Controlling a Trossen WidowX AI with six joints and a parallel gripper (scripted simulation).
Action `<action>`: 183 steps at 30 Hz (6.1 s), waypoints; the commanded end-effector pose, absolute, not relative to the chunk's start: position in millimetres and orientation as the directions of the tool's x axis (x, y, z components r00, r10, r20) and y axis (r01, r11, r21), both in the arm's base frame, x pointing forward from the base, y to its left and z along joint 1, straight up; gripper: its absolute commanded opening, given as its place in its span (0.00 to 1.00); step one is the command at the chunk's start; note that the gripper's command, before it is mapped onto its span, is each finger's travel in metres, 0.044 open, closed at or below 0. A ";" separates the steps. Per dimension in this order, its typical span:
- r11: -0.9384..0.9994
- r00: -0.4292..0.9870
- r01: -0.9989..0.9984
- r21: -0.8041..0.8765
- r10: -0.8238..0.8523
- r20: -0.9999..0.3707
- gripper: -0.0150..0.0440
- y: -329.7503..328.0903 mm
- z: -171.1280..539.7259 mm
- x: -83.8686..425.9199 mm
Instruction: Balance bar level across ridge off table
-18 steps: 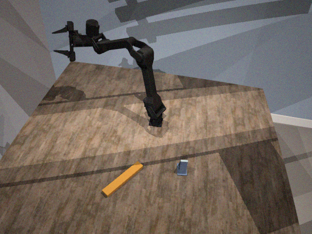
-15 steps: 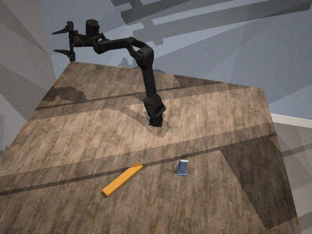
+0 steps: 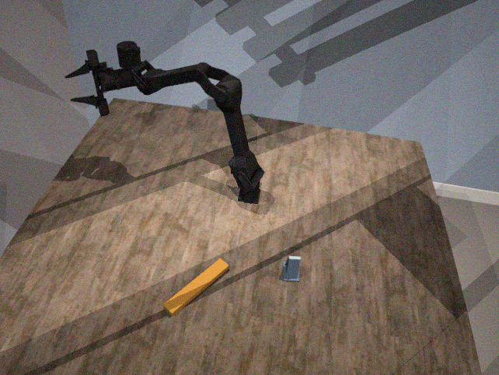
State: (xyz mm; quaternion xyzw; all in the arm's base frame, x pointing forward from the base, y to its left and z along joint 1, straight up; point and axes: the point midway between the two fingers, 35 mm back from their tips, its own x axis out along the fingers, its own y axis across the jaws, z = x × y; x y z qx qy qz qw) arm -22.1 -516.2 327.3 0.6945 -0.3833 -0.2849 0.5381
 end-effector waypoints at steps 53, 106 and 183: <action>-0.175 0.725 0.579 0.796 -0.336 -0.601 0.79 -389.9 201.5 330.9; 0.829 0.030 0.560 0.010 -0.008 -1.000 0.79 -101.1 121.9 384.1; 0.826 0.031 0.563 0.014 -0.004 -1.000 0.25 -102.1 78.6 389.9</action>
